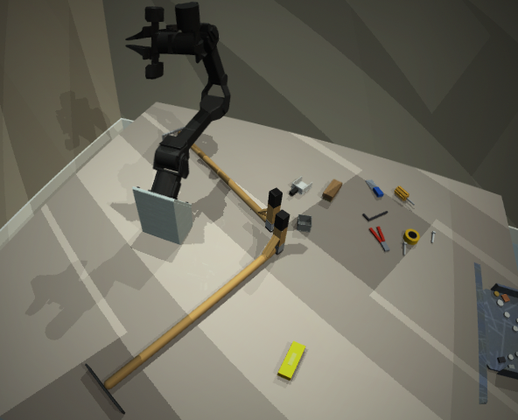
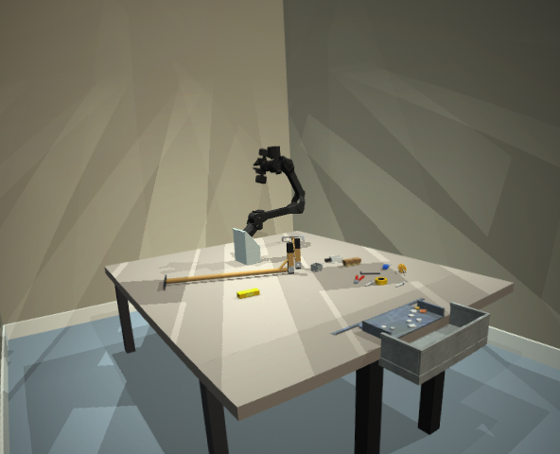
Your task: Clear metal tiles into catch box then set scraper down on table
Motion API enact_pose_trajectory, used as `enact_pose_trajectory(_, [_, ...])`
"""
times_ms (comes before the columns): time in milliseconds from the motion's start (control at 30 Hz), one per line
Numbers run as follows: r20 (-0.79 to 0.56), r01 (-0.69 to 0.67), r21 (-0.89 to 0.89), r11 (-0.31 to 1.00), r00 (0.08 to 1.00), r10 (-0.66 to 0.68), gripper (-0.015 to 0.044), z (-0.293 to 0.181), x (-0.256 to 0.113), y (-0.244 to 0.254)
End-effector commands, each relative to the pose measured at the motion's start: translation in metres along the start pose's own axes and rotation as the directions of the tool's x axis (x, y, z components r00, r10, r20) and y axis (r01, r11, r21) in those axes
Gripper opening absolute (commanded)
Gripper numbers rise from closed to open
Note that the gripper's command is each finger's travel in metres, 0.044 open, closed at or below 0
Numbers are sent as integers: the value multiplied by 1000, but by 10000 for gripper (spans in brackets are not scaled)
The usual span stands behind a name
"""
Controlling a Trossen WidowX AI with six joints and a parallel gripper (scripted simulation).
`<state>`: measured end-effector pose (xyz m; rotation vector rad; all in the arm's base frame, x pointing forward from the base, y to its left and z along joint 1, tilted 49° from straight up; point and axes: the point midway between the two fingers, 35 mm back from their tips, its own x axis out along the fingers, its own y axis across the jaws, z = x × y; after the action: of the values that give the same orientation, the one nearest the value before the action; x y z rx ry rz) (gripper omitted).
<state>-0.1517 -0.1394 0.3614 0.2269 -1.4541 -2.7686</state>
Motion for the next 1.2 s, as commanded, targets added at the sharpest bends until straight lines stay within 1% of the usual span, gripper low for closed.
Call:
enact_pose_trajectory(0, [-81, 6, -27, 1000, 997, -8, 0, -21, -4, 1])
enact_pose_trajectory(533, [-344, 9, -130, 992, 938, -54, 0, -84, -29, -1])
enact_pose_trajectory(1167, [-592, -8, -272, 962, 790, -161, 0, -149, -76, -17])
